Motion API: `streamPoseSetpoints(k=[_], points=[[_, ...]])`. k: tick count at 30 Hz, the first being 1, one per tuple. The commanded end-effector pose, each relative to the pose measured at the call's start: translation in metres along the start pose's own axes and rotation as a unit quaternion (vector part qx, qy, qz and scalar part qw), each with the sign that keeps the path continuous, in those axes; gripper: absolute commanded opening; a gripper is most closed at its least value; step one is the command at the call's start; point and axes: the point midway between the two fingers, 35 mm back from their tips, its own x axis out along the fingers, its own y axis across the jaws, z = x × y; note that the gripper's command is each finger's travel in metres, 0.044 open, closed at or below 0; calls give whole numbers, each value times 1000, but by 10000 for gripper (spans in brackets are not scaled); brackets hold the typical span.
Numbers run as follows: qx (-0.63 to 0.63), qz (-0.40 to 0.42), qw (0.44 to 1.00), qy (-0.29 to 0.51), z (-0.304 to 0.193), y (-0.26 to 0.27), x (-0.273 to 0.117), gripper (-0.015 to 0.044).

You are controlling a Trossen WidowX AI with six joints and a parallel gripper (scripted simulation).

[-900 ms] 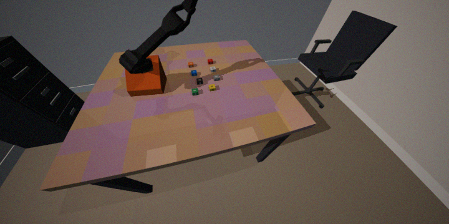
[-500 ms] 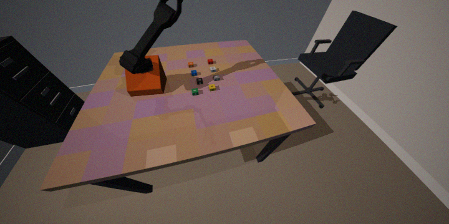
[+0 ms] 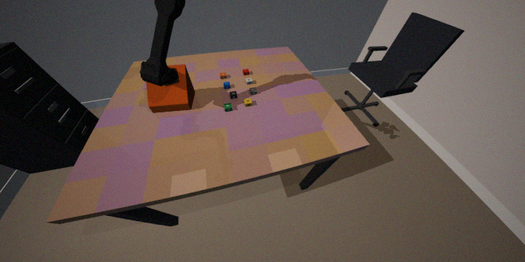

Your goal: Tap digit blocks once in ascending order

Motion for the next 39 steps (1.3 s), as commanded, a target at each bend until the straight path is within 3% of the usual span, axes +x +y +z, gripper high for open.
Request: streamPoseSetpoints(k=[1,11,20,29,39], points=[[-4,-69,996,-48,55,-47,20,400],[-10,-246,964,-104,148,-173,32,400],[-26,-428,900,-81,179,-309,1,400],[-54,-597,800,29,151,-431,-70,400],[-99,-713,648,247,68,-511,-186,400]])
